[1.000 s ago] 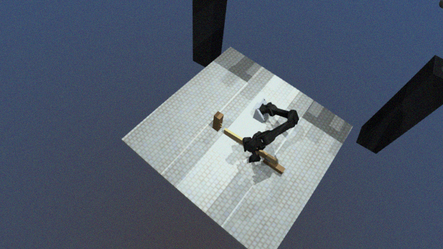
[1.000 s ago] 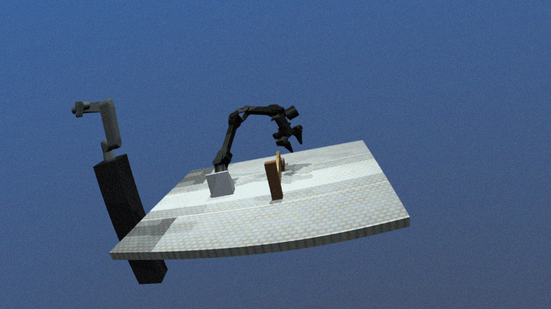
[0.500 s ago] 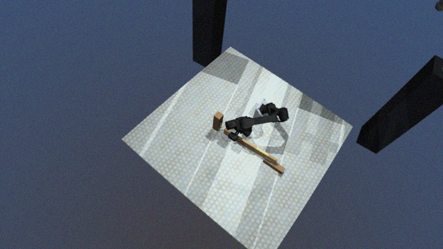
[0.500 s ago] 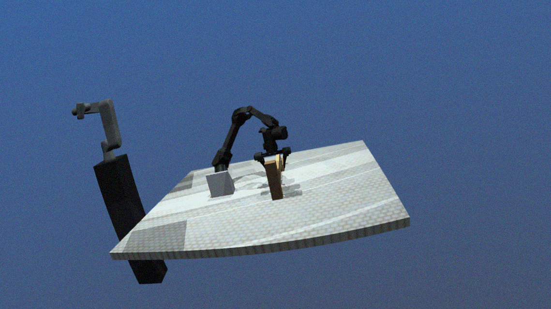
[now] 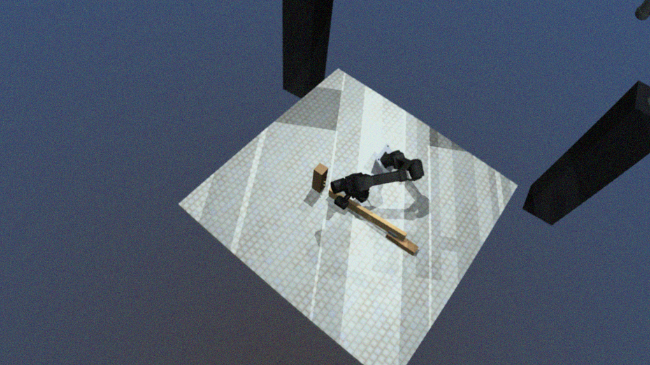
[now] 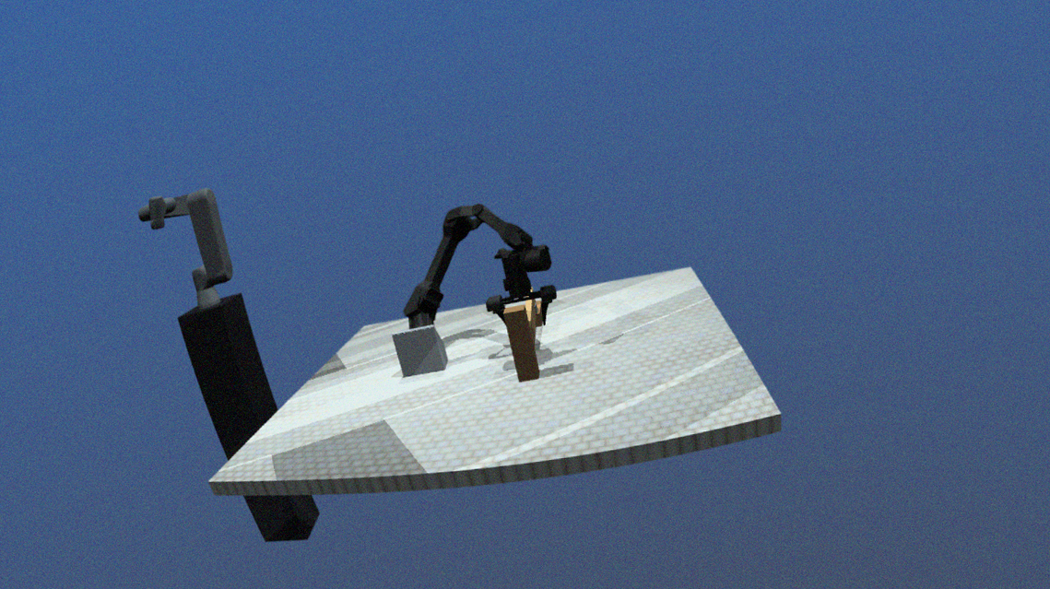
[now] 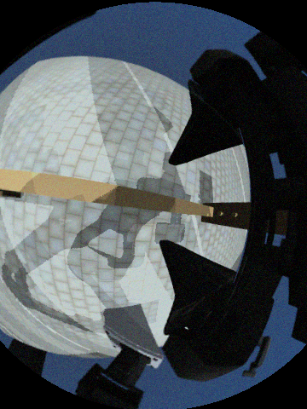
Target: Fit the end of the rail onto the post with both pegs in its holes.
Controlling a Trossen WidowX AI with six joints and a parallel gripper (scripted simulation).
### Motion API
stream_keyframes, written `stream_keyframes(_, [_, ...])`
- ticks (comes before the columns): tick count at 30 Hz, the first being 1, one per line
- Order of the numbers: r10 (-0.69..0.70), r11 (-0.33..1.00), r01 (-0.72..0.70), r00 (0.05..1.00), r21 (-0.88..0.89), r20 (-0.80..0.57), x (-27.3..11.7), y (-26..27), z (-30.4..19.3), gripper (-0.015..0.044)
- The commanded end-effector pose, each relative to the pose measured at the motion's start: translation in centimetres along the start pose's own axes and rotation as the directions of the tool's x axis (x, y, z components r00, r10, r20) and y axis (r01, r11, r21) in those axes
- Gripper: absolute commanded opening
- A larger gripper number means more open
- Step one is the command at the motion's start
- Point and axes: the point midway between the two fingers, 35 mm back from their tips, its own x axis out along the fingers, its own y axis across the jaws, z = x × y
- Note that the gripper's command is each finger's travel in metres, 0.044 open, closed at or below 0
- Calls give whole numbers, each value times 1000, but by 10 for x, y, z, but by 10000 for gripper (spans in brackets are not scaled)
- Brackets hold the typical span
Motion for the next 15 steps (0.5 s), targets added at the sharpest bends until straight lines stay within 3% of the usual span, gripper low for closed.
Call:
stream_keyframes(1, [1,1000,-1,1000,8,6,7,1,1,440])
stream_keyframes(15, [1,1000,-1,1000,8,7,29,1,1,440])
